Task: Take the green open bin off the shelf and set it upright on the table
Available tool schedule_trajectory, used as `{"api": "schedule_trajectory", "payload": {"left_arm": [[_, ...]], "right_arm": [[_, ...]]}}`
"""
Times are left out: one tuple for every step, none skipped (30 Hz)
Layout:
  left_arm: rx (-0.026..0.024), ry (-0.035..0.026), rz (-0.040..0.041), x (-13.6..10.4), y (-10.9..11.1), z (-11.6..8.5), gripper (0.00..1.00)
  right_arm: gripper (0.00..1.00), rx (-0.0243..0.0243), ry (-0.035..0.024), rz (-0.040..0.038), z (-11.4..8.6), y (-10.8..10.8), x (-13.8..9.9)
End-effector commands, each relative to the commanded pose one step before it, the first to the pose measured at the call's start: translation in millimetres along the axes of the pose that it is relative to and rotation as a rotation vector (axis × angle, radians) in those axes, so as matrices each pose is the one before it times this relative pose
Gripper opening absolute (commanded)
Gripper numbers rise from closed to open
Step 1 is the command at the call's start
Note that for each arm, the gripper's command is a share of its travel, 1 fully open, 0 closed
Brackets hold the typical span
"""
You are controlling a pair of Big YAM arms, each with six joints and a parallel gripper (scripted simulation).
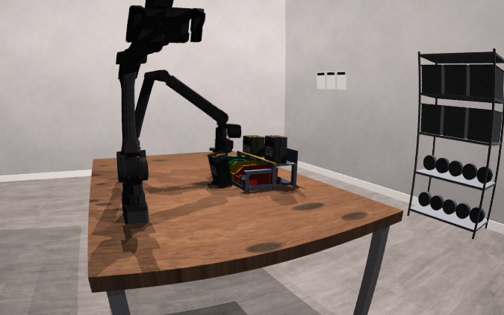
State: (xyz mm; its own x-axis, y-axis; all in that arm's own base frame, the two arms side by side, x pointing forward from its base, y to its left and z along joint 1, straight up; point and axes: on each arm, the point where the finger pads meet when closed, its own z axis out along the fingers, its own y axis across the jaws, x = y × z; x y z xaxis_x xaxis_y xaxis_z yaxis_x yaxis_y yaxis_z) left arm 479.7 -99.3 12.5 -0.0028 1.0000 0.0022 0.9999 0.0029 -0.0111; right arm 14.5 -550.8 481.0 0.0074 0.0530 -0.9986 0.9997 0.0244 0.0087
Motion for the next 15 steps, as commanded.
{"api": "schedule_trajectory", "payload": {"left_arm": [[-0.10569, -0.02105, 0.00887, -10.77, 37.22, -41.94, 0.00], [-0.00105, -0.00018, -0.00013, 0.04, 0.40, -0.33, 0.00], [-0.00102, -0.00018, -0.00013, 0.04, 0.39, -0.32, 0.00], [-0.00100, -0.00017, -0.00013, 0.04, 0.38, -0.31, 0.00], [-0.00098, -0.00017, -0.00013, 0.05, 0.37, -0.30, 0.00], [-0.00096, -0.00017, -0.00014, 0.05, 0.36, -0.30, 0.00], [-0.00094, -0.00016, -0.00013, 0.05, 0.35, -0.29, 0.00], [-0.00092, -0.00016, -0.00014, 0.05, 0.34, -0.29, 0.00], [-0.00090, -0.00015, -0.00013, 0.05, 0.33, -0.28, 0.00], [0.00001, 0.00004, -0.00013, 0.08, 0.20, 0.18, 0.00], [0.00042, 0.00012, -0.00013, 0.09, 0.13, 0.37, 0.00], [0.00009, 0.00005, -0.00013, 0.09, 0.15, 0.20, 0.00], [-0.00041, -0.00005, -0.00013, 0.08, 0.19, -0.07, 0.00], [-0.00040, -0.00005, -0.00013, 0.09, 0.17, -0.08, 0.00], [-0.00035, -0.00004, -0.00013, 0.09, 0.15, -0.06, 0.00]], "right_arm": [[1.00, 0.00721, -0.05282, -0.00855, -7.13, -5.21, -19.19], [1.00, 0.00000, 0.00000, 0.00000, 0.00, 0.00, 0.00], [1.00, 0.00000, 0.00000, 0.00000, 0.00, 0.00, 0.00], [1.00, 0.00000, 0.00000, 0.00000, 0.00, 0.00, 0.00], [1.00, 0.00000, 0.00000, 0.00000, 0.00, 0.00, 0.00], [1.00, 0.00000, 0.00000, 0.00000, 0.00, 0.00, 0.00], [1.00, 0.00000, 0.00000, 0.00000, 0.00, 0.00, 0.00], [1.00, 0.00000, 0.00000, 0.00000, 0.00, 0.00, 0.00], [1.00, 0.00000, 0.00000, 0.00000, 0.00, 0.00, 0.00], [1.00, 0.00000, 0.00000, 0.00000, 0.00, 0.00, 0.00], [1.00, 0.00000, 0.00000, 0.00000, 0.00, 0.00, 0.00], [1.00, 0.00000, 0.00000, 0.00000, 0.00, 0.00, 0.00], [1.00, 0.00000, 0.00000, 0.00000, 0.00, 0.00, 0.00], [1.00, 0.00000, 0.00000, 0.00000, 0.00, 0.00, 0.00], [1.00, 0.00000, 0.00000, 0.00000, 0.00, 0.00, 0.00]]}}
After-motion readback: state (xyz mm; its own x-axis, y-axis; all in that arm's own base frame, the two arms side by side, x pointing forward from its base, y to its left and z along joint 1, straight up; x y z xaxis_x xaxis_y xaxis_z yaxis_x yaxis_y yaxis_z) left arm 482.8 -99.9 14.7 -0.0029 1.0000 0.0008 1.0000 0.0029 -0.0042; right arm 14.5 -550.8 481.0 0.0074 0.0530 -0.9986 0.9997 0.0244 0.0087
